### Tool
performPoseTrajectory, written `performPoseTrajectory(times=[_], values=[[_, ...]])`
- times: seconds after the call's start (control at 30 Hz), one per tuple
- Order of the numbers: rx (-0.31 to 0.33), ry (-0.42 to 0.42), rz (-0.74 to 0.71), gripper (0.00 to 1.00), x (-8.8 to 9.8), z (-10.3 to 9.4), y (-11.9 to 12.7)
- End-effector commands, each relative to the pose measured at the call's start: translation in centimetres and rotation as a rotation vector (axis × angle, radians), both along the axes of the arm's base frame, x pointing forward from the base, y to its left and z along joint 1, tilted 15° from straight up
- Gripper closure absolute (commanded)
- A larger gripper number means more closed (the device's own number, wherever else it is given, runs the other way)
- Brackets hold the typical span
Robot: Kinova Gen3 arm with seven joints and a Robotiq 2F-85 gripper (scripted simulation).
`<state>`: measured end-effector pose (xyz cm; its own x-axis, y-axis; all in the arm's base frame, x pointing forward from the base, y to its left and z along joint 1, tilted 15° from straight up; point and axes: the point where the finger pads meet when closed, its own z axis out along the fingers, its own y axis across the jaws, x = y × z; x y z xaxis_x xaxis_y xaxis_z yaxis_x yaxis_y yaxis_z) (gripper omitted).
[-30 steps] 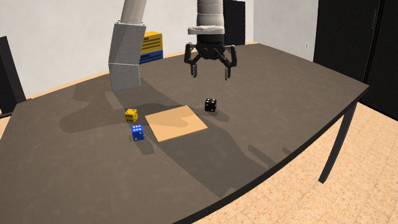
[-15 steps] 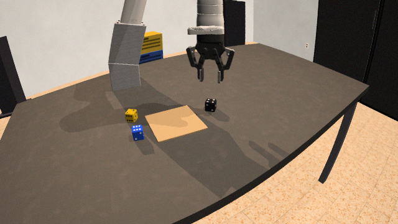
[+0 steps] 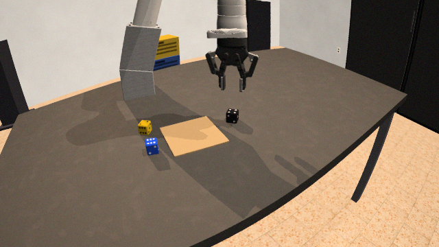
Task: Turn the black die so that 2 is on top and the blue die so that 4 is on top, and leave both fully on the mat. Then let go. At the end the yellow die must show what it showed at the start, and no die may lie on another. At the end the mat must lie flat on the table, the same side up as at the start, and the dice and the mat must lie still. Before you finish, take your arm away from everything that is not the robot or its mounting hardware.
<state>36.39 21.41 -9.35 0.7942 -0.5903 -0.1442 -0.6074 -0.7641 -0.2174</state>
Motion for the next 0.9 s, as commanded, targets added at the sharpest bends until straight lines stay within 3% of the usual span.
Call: performPoseTrajectory(times=[0.0,0.87], values=[[0.0,-0.001,0.0,0.54,0.06,0.06,0.0],[0.0,-0.002,-0.001,0.54,0.02,-0.16,0.04]])
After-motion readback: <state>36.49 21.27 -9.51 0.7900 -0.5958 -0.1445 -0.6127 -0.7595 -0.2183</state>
